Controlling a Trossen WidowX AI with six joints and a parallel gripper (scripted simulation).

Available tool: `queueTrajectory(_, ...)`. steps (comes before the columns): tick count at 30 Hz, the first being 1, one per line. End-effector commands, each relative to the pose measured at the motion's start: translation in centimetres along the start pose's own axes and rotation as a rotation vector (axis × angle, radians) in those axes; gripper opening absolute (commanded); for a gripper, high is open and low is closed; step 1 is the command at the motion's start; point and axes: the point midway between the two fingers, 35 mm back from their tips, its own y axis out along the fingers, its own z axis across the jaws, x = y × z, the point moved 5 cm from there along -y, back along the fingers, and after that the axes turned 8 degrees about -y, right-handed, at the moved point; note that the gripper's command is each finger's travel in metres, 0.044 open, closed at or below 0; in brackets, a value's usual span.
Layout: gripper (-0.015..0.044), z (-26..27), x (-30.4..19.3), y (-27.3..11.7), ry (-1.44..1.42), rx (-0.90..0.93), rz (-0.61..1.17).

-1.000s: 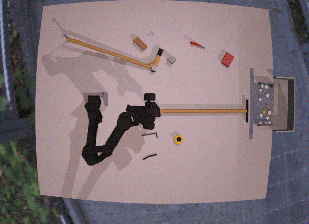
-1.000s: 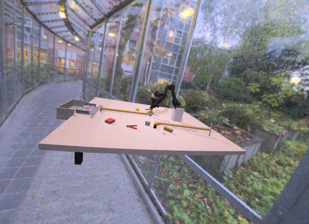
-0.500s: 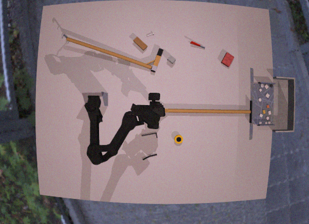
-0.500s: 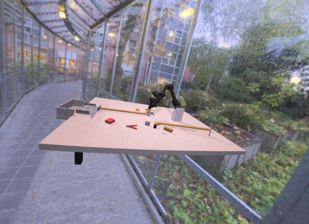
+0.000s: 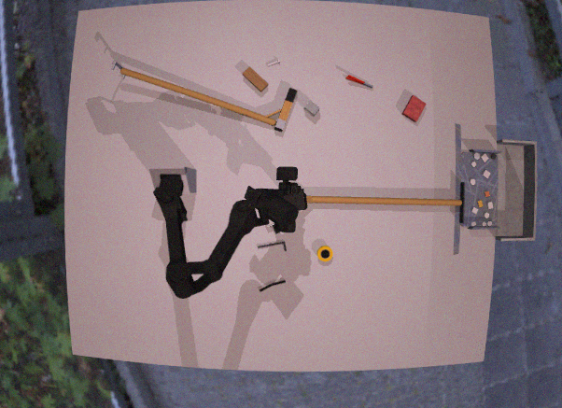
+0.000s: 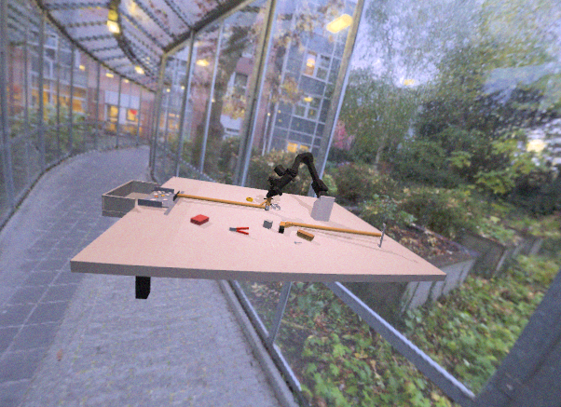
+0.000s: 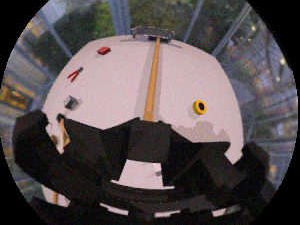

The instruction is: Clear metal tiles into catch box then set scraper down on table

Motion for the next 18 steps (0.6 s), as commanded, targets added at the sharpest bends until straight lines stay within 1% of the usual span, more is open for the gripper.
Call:
queueTrajectory(1,0.0,-0.4,0.9,0.4,0.011,-0.007,-0.01)
queueTrajectory(18,0.0,-0.8,3.3,2.2,0.012,-0.009,-0.011)
